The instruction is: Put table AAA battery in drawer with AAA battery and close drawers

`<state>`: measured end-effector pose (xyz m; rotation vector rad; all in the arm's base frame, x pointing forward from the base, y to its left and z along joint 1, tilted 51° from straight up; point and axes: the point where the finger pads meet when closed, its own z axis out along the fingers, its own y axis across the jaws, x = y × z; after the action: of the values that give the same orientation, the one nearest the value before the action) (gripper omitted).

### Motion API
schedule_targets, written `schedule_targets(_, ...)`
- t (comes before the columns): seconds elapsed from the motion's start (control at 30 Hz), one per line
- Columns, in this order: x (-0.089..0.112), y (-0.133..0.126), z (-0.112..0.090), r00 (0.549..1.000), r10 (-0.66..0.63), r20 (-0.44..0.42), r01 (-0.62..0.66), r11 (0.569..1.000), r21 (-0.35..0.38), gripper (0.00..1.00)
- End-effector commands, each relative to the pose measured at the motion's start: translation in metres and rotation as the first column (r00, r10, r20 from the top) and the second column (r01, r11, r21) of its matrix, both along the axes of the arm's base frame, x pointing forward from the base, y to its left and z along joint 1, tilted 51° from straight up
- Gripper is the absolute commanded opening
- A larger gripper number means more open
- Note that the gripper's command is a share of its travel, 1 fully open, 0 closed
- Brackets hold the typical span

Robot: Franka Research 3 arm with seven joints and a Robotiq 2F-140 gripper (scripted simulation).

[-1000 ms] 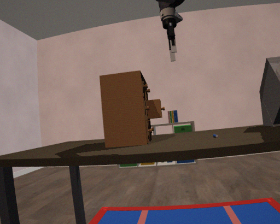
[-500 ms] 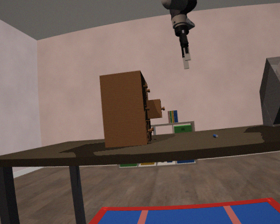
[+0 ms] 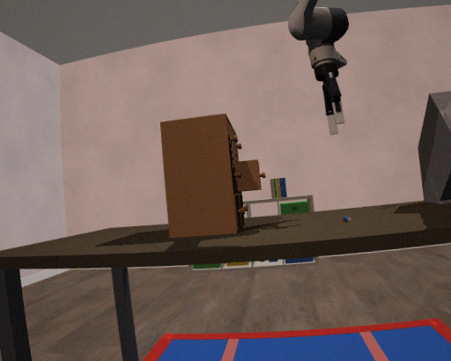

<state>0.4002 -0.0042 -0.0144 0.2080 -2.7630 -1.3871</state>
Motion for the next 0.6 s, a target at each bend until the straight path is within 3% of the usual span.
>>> schedule_targets(0.0,0.0052,-0.0066,-0.0078,0.995,0.02,0.096,-0.017,0.999,-0.029,1.0)
schedule_targets(0.57,0.0132,0.0013,-0.012,0.986,-0.06,0.157,0.062,0.998,-0.009,1.0)
